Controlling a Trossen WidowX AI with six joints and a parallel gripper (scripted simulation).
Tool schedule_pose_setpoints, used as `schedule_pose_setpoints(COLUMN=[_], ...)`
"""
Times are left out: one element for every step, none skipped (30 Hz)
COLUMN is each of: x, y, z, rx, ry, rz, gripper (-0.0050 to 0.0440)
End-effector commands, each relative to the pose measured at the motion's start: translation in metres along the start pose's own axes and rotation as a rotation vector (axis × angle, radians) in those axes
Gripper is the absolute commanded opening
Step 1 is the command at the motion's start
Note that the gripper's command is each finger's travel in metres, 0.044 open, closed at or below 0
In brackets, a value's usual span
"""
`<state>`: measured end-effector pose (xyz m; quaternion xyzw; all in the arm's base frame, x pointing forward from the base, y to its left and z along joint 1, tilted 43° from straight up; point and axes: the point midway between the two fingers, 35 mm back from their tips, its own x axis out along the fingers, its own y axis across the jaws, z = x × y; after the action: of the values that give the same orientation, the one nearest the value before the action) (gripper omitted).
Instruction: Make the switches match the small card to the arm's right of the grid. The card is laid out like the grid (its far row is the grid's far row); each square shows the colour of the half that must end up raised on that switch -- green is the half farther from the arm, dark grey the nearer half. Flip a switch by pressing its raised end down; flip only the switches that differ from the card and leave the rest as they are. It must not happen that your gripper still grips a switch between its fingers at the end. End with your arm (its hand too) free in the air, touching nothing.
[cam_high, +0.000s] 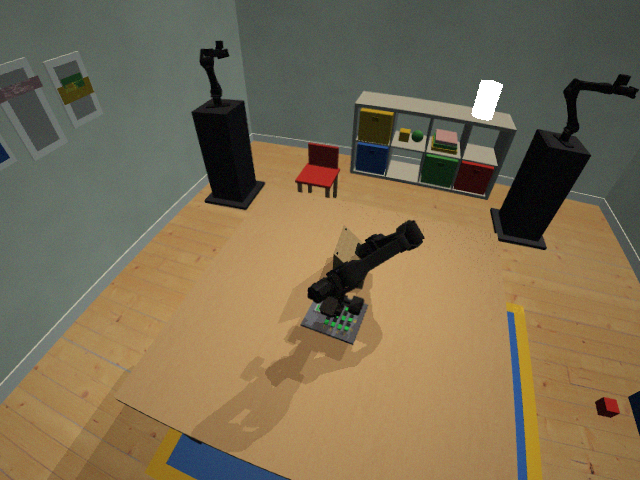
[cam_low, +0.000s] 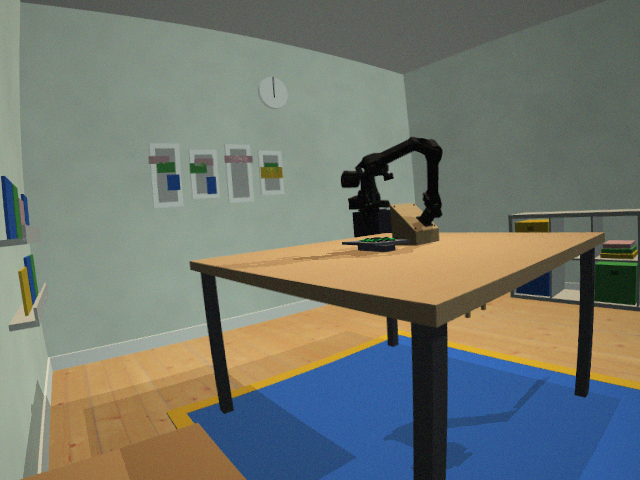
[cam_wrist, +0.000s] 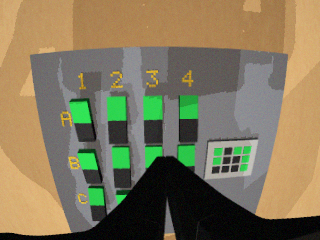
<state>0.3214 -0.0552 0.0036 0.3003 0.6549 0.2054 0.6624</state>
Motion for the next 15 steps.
schedule_pose_setpoints(x=[0.016, 0.018, 0.018, 0.018, 0.019, 0.023, 0.027, 0.028, 0.028, 0.029, 0.029, 0.030, 0.031, 0.033, 0.034], y=[0.005, 0.005, 0.005, 0.005, 0.005, 0.005, 0.005, 0.005, 0.005, 0.005, 0.005, 0.005, 0.005, 0.005, 0.005], z=[-0.002, -0.002, -0.002, -0.002, -0.002, -0.002, -0.002, -0.002, -0.002, -0.002, -0.002, -0.002, -0.002, -0.002, -0.002], rx=[0.000, 0.000, 0.000, 0.000, 0.000, 0.000, 0.000, 0.000, 0.000, 0.000, 0.000, 0.000, 0.000, 0.000, 0.000], ry=[-0.009, -0.011, -0.011, -0.011, -0.011, -0.011, -0.011, -0.011, -0.011, -0.011, -0.011, -0.011, -0.011, -0.011, -0.011], rz=[0.007, 0.007, 0.007, 0.007, 0.007, 0.007, 0.007, 0.007, 0.007, 0.007, 0.007, 0.007, 0.007, 0.007, 0.007], gripper=[0.0000, 0.0000, 0.0000, 0.0000, 0.0000, 0.0000, 0.0000, 0.0000, 0.0000, 0.0000, 0.0000, 0.0000, 0.0000, 0.0000, 0.0000])
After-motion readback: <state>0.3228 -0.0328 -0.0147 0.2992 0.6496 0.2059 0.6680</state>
